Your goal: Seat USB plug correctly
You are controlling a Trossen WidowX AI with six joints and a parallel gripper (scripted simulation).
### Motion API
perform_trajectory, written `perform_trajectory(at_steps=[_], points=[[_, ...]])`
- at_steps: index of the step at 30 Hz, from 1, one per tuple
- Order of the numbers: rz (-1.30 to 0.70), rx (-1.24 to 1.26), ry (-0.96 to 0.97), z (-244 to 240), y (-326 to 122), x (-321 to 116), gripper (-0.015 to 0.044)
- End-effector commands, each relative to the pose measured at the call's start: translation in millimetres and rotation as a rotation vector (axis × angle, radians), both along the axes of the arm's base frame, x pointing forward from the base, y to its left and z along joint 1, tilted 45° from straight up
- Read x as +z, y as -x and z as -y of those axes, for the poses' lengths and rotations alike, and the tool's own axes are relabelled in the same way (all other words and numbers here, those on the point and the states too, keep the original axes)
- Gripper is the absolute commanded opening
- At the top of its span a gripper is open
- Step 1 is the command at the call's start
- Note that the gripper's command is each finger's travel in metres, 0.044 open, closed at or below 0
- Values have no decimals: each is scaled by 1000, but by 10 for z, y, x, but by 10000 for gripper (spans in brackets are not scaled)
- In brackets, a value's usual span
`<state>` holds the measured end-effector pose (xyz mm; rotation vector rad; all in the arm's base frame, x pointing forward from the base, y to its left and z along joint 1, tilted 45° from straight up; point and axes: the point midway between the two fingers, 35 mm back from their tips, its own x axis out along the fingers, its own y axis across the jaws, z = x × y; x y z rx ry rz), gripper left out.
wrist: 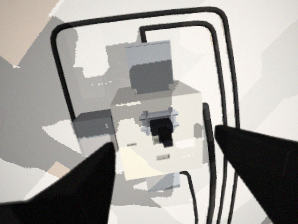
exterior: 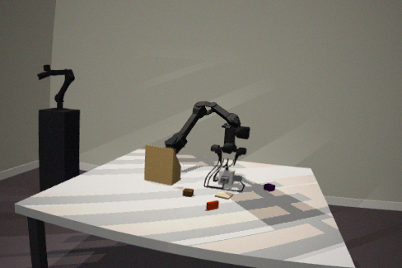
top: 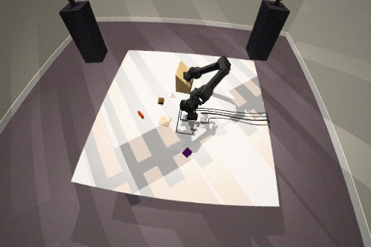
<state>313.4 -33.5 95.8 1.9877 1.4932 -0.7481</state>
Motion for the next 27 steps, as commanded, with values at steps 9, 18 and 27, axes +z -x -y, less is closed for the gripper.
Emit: perform_trajectory(at_steps=[9,18,27], points=[[1,0,0,1,-2,2,46],[1,0,0,1,-2,2,0],[1,0,0,1,-2,2,0]])
